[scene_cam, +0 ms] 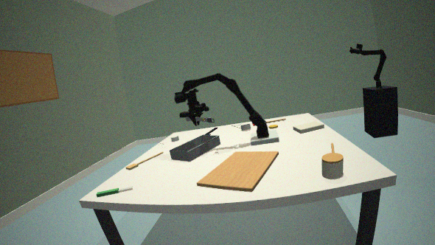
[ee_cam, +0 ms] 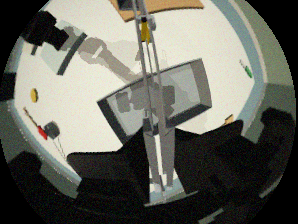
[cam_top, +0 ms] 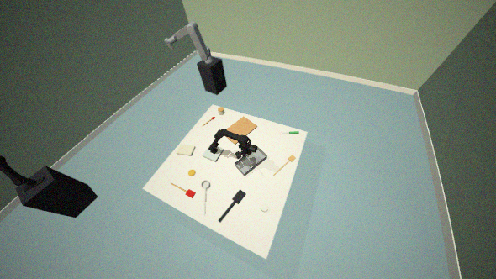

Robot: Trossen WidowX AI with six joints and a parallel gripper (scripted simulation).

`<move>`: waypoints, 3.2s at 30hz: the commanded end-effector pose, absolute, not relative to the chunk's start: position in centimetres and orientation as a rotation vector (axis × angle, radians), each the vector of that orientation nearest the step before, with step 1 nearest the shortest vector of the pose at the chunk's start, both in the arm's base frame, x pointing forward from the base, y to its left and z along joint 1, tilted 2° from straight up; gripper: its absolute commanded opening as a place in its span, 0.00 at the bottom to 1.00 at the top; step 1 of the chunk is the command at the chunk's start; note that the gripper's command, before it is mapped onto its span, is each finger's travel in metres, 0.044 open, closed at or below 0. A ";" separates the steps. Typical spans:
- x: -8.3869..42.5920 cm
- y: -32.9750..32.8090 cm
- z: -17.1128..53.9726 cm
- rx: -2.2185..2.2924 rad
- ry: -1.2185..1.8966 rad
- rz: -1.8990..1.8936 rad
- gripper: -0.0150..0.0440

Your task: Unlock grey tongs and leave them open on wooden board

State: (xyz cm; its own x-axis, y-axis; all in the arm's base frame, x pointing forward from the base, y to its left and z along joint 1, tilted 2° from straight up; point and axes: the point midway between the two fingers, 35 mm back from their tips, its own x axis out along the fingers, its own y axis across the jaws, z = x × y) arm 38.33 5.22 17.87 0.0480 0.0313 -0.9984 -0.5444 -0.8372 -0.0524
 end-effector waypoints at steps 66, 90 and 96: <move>22.0 31.6 18.8 -1.298 1.062 1.315 0.00; 9.4 37.6 18.9 -0.989 1.253 1.060 0.00; 9.4 37.6 18.9 -0.989 1.253 1.060 0.00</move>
